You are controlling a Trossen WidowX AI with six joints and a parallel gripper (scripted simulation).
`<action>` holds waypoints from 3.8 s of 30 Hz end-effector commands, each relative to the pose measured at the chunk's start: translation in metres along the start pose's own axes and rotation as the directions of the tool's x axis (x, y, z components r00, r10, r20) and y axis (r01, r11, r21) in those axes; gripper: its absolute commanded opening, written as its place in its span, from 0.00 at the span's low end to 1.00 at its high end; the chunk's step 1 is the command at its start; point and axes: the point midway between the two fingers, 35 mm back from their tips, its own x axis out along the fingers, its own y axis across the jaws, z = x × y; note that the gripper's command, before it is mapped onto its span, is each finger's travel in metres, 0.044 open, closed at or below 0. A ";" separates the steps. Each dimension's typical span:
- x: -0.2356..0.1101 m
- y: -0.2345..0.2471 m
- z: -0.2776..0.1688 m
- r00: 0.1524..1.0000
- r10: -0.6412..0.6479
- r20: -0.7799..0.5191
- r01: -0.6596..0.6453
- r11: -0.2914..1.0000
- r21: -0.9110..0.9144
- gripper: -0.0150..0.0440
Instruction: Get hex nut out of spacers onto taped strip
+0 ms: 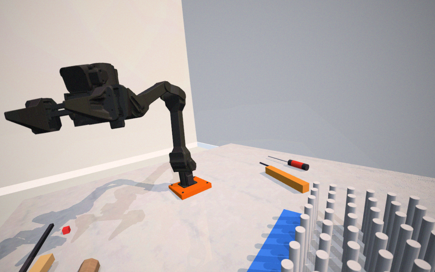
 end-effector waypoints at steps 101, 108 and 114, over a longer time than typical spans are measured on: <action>-0.028 -0.061 -0.171 0.587 -0.094 -0.804 0.277 -0.910 0.309 1.00; -0.020 -0.053 -0.222 0.588 -0.094 -0.804 0.277 -0.910 0.309 1.00; -0.019 -0.051 -0.232 0.588 -0.093 -0.804 0.277 -0.910 0.308 1.00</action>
